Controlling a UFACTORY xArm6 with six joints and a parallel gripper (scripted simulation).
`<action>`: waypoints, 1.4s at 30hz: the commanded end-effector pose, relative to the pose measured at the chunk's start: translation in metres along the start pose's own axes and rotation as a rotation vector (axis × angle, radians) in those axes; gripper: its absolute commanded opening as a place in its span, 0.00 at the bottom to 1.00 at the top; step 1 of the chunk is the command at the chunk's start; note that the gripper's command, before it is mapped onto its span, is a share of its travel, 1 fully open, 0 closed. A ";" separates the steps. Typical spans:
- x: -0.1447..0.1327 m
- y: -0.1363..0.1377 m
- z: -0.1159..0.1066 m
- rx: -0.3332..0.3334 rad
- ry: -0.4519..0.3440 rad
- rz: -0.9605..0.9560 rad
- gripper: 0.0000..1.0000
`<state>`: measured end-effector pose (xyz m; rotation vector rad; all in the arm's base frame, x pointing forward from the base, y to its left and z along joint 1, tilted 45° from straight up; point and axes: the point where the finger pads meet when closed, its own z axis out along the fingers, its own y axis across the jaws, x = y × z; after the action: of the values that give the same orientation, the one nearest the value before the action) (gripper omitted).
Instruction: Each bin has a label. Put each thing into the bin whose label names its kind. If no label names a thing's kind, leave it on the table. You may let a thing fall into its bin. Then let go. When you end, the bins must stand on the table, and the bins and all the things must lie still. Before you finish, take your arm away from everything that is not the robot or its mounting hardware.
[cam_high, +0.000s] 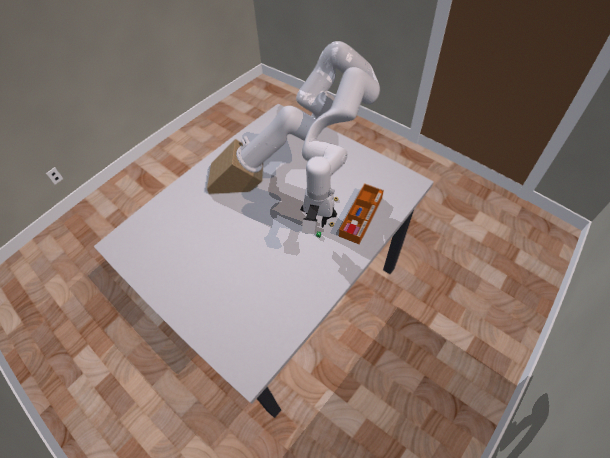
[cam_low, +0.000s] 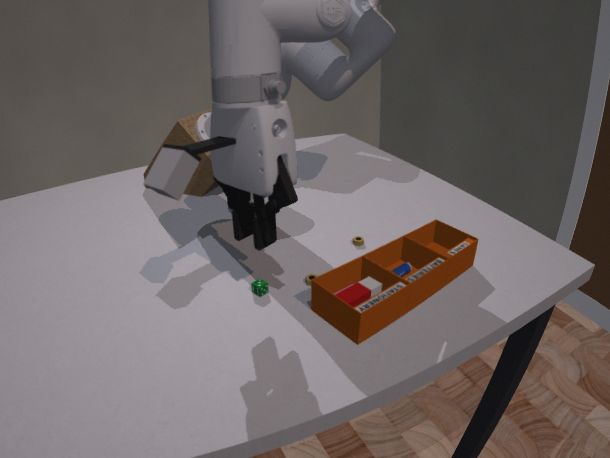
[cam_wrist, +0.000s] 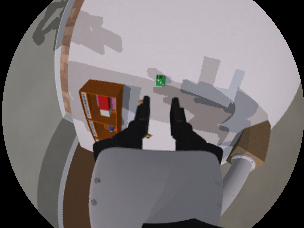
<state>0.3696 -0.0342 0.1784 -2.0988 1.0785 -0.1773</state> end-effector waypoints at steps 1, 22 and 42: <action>0.001 -0.001 -0.001 0.001 0.002 -0.001 0.30; 0.001 -0.001 0.031 0.001 0.002 -0.001 0.30; 0.001 -0.001 0.071 0.001 0.002 -0.001 0.30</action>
<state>0.4002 0.0041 0.1305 -2.0988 1.0785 -0.1781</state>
